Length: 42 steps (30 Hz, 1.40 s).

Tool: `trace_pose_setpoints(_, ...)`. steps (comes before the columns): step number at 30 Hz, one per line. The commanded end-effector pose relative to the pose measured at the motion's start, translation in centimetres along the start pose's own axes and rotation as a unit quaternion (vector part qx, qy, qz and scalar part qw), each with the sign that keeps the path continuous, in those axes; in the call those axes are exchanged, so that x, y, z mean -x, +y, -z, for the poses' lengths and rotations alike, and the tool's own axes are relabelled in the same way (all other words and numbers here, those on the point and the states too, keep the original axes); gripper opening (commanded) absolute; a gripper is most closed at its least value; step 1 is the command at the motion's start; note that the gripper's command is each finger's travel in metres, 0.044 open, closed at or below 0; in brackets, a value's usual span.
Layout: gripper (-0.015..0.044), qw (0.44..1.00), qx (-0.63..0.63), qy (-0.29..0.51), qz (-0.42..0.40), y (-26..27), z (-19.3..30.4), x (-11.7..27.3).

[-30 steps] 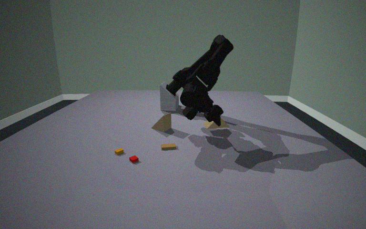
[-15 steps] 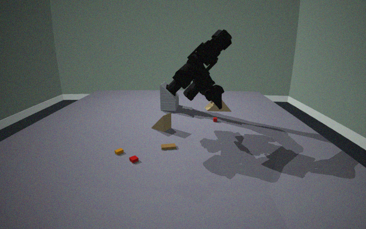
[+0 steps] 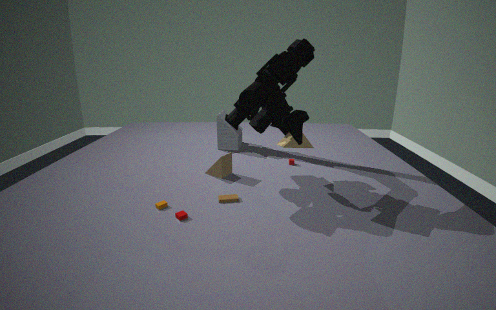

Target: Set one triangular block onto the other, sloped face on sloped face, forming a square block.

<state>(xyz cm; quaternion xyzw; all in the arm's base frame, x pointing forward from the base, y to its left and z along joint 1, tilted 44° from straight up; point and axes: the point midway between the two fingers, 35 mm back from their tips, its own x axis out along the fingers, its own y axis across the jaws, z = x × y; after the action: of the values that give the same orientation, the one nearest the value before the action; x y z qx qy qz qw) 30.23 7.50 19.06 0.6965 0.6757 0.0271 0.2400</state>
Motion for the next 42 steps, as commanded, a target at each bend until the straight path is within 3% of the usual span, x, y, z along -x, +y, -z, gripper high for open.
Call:
trace_pose_setpoints(1,0.0,0.997,0.071,-0.011,0.007,-0.22,0.29,-0.09)
trace_pose_setpoints(21,0.0,0.915,0.397,-0.056,0.048,-0.66,0.57,-0.35)
trace_pose_setpoints(42,0.0,0.714,0.687,-0.087,0.104,-0.5,0.87,-0.36)
